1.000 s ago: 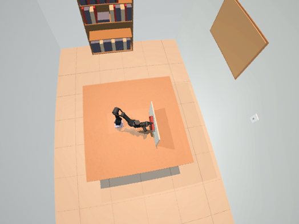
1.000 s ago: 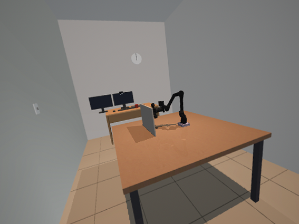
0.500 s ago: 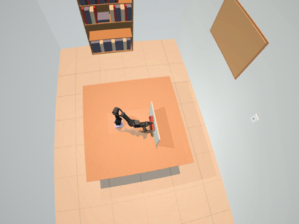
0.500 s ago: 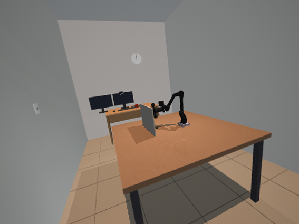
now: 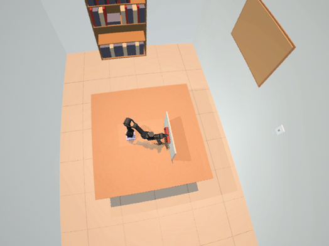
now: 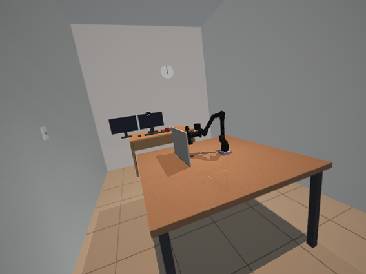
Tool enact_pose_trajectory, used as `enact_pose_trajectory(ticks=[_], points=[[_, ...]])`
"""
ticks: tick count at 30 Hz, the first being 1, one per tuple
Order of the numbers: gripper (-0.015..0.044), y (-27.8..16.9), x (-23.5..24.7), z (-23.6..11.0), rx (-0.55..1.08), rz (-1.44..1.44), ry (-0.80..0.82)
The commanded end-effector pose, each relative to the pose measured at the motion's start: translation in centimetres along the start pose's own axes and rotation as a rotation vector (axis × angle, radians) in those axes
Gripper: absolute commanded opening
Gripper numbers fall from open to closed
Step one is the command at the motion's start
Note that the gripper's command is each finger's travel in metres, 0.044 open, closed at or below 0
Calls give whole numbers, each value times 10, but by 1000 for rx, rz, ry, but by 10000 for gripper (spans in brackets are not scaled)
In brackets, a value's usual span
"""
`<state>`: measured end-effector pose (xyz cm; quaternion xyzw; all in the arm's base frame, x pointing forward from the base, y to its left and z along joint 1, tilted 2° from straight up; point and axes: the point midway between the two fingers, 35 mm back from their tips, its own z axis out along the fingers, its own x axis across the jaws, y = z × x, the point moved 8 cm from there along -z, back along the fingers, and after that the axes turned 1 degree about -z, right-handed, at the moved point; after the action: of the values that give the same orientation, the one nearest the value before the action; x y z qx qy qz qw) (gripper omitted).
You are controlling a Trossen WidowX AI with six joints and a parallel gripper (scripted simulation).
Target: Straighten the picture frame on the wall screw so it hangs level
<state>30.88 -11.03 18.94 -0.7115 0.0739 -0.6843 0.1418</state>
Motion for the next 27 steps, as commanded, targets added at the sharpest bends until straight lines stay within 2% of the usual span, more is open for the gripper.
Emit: enact_pose_trajectory(ticks=[1,27], points=[[0,-1,3,0,2,-5,12],[0,-7,4,0,2,-5,12]])
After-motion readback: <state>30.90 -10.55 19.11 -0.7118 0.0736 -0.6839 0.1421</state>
